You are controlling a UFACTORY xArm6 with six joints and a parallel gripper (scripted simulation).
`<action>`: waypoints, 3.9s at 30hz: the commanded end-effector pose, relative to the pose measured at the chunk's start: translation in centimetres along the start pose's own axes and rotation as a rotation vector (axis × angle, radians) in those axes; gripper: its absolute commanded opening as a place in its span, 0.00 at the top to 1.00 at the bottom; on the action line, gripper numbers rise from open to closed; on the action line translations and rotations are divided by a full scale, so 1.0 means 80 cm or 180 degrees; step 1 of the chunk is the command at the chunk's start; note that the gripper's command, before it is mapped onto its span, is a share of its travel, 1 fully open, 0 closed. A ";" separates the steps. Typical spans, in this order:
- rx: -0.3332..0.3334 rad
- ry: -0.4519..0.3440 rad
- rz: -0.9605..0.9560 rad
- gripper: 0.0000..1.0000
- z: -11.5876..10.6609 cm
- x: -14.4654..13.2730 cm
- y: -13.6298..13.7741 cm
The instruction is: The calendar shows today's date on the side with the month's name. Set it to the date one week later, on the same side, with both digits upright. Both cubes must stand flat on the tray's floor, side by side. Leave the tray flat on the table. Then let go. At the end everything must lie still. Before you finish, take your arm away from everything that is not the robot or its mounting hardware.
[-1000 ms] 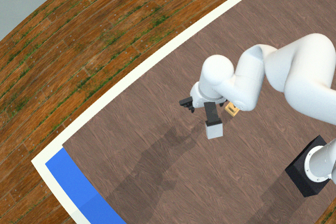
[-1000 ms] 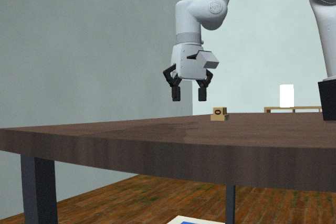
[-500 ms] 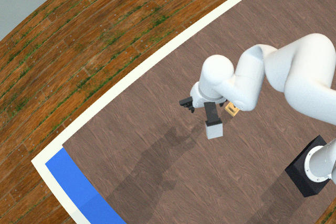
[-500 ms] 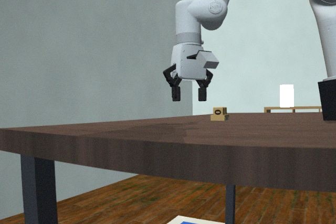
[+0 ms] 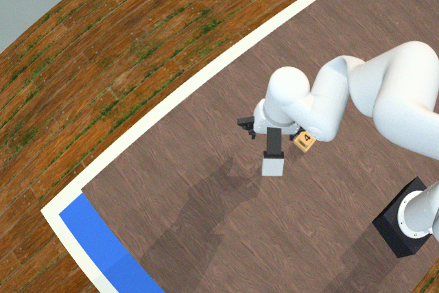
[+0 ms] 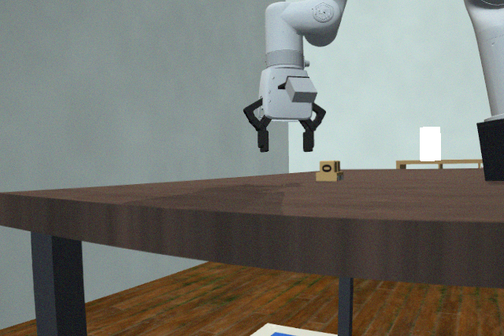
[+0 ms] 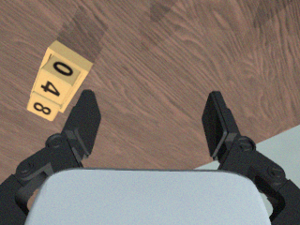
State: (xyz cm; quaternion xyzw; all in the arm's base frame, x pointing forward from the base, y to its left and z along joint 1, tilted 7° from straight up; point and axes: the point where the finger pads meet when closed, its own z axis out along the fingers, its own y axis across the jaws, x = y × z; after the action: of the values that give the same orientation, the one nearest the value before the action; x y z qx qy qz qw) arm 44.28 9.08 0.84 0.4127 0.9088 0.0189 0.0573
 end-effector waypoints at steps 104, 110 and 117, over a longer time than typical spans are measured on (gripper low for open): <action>-0.0019 -0.0024 0.4243 0.00 -0.003 -0.125 -0.104; -0.0019 -0.0024 0.4243 0.00 -0.003 -0.125 -0.104; -0.0019 -0.0024 0.4243 0.00 -0.003 -0.125 -0.104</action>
State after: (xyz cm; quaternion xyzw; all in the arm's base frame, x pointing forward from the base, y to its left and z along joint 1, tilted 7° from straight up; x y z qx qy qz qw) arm 44.39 -3.91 1.16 0.8863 0.4590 0.0498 0.0367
